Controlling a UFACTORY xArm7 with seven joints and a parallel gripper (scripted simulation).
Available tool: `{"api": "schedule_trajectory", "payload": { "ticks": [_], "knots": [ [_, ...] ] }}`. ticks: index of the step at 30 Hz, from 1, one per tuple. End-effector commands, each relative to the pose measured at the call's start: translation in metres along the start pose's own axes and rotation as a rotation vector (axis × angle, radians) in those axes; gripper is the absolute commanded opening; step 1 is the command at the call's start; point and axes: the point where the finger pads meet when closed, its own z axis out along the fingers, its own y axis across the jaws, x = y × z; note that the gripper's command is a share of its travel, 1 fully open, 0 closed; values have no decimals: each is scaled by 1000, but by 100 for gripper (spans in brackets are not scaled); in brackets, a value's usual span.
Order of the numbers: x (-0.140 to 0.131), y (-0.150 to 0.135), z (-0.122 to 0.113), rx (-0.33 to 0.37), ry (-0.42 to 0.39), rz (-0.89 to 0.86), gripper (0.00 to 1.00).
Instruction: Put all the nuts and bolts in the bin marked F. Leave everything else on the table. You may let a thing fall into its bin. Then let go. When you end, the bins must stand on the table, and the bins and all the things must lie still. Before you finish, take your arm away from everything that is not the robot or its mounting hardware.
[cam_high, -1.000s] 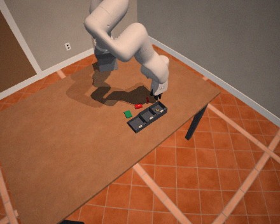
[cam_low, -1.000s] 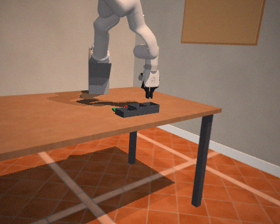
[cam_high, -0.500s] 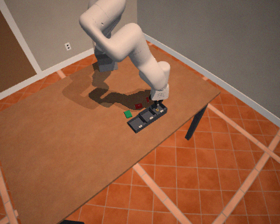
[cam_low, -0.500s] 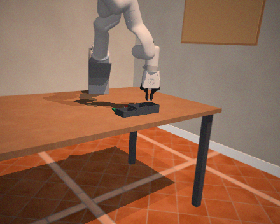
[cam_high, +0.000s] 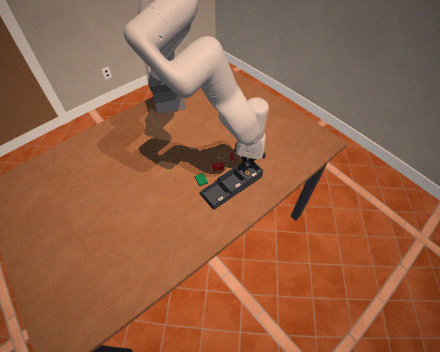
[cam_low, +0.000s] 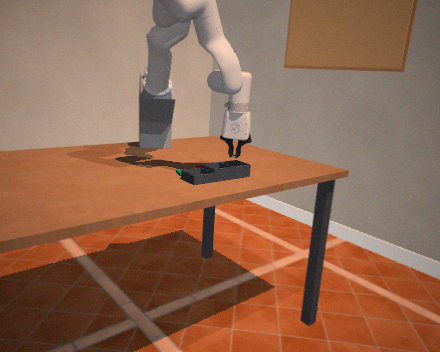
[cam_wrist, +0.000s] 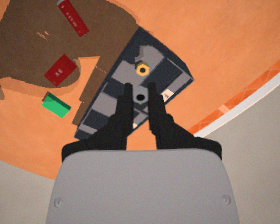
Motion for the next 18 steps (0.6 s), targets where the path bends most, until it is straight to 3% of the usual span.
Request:
{"api": "schedule_trajectory", "payload": {
  "ticks": [1, 18],
  "knots": [
    [0, 1, -1, -11, -4, 156, 0],
    [0, 2, -1, -27, -12, 610, 0]
  ]
}}
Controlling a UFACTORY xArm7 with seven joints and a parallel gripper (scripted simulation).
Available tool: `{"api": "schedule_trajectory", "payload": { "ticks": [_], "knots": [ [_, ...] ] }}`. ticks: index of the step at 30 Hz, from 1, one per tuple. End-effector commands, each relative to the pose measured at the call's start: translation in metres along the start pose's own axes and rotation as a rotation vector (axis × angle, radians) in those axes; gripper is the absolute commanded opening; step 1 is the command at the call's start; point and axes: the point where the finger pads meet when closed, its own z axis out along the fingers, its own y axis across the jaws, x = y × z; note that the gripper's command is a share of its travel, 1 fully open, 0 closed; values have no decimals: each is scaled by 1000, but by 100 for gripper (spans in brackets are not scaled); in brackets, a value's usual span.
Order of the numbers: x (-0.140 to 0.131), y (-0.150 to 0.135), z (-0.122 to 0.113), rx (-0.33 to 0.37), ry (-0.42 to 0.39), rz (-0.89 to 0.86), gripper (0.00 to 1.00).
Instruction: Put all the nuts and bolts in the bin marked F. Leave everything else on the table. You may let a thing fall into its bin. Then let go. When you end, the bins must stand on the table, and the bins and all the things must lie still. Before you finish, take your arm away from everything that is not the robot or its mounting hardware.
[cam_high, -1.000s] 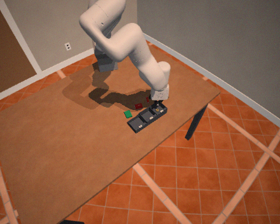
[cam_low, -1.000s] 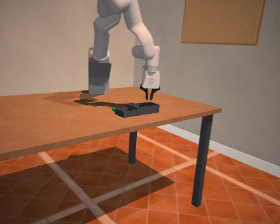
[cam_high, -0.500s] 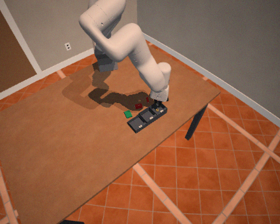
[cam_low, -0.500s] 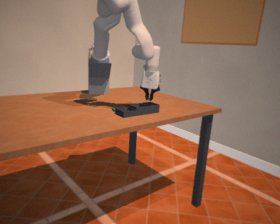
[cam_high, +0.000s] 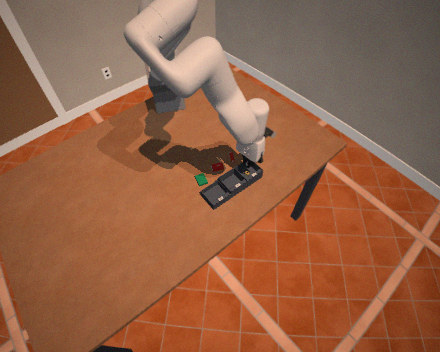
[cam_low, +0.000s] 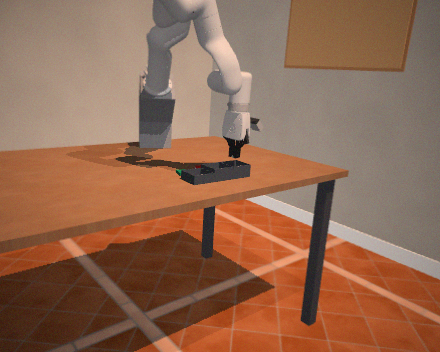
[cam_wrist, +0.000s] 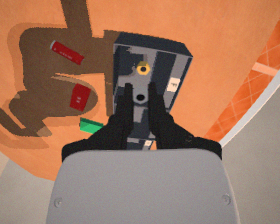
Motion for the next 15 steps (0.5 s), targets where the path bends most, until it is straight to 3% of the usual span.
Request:
{"api": "schedule_trajectory", "payload": {
  "ticks": [1, 15],
  "knots": [
    [1, 1, -1, -43, -14, 150, 0],
    [1, 1, -1, -47, -16, 163, 0]
  ]
}}
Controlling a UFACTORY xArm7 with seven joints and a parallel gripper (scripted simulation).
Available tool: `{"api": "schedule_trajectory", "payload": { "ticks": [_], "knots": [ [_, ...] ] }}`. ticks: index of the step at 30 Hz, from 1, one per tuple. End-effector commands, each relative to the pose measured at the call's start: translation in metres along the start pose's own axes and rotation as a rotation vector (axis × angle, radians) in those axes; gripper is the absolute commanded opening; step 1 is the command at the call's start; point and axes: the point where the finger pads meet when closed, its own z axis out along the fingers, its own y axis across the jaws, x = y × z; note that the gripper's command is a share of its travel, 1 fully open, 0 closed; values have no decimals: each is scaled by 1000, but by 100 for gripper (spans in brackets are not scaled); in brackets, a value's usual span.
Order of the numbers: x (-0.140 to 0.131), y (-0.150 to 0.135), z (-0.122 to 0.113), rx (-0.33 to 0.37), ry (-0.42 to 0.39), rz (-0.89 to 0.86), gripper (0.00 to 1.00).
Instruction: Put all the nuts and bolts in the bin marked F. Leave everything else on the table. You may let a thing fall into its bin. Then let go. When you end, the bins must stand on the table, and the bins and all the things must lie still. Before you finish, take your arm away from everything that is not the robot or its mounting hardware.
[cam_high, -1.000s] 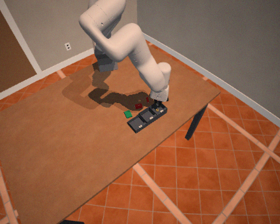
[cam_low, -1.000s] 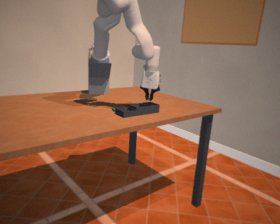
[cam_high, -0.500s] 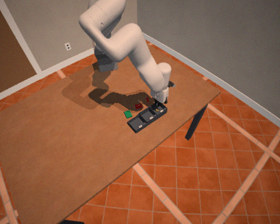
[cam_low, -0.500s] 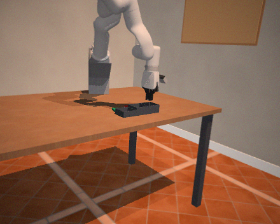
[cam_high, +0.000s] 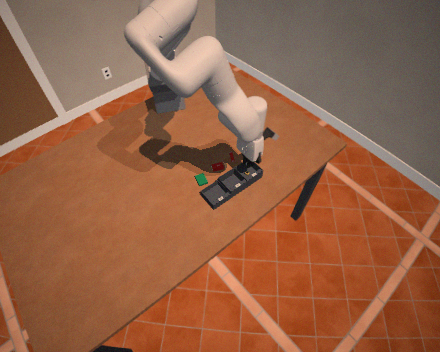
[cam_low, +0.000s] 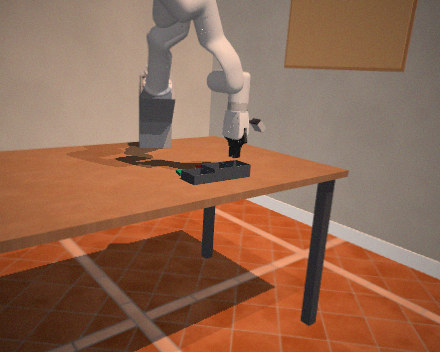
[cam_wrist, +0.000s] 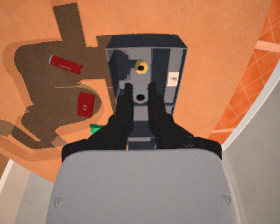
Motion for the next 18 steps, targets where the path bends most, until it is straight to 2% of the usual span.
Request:
{"api": "schedule_trajectory", "payload": {
  "ticks": [1, 5, 18],
  "knots": [
    [1, 1, -1, -5, 1, 1, 0],
    [1, 1, -1, -5, 1, 1, 0],
    [1, 1, 21, -5, 1, 1, 0]
  ]
}}
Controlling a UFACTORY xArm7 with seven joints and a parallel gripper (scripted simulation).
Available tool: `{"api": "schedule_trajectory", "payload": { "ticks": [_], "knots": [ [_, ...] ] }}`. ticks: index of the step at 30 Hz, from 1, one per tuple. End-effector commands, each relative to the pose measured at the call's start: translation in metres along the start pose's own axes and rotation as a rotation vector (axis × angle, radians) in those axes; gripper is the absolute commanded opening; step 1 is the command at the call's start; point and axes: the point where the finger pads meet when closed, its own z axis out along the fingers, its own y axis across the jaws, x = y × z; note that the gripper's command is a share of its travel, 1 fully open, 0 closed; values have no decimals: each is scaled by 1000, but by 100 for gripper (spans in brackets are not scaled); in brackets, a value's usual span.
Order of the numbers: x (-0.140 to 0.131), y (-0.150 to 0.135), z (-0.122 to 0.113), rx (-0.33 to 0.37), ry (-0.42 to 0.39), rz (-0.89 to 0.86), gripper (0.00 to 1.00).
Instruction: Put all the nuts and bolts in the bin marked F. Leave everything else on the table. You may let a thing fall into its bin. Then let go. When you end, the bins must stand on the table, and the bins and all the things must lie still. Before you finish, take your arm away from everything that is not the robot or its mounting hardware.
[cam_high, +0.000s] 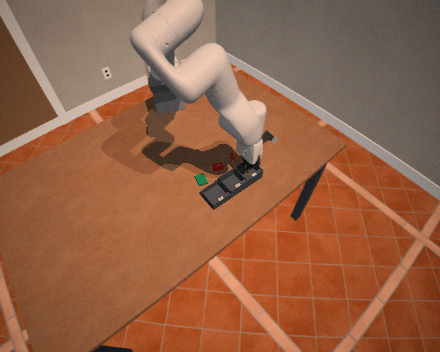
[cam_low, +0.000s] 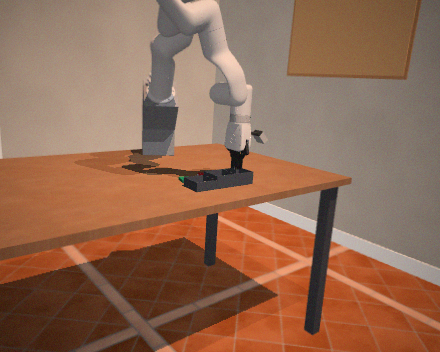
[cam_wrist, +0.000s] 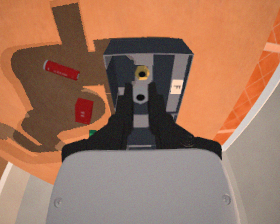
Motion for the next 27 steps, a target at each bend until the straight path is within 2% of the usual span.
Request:
{"api": "schedule_trajectory", "payload": {
  "ticks": [1, 11, 24, 25, 27],
  "knots": [
    [1, 2, 7, -4, 3, 0, 0],
    [1, 2, 26, -4, 3, 0, 0],
    [1, 2, 26, -4, 3, 0, 0],
    [1, 2, 26, -4, 3, 0, 30],
    [1, 2, 26, -4, 3, 0, 30]
  ]
}}
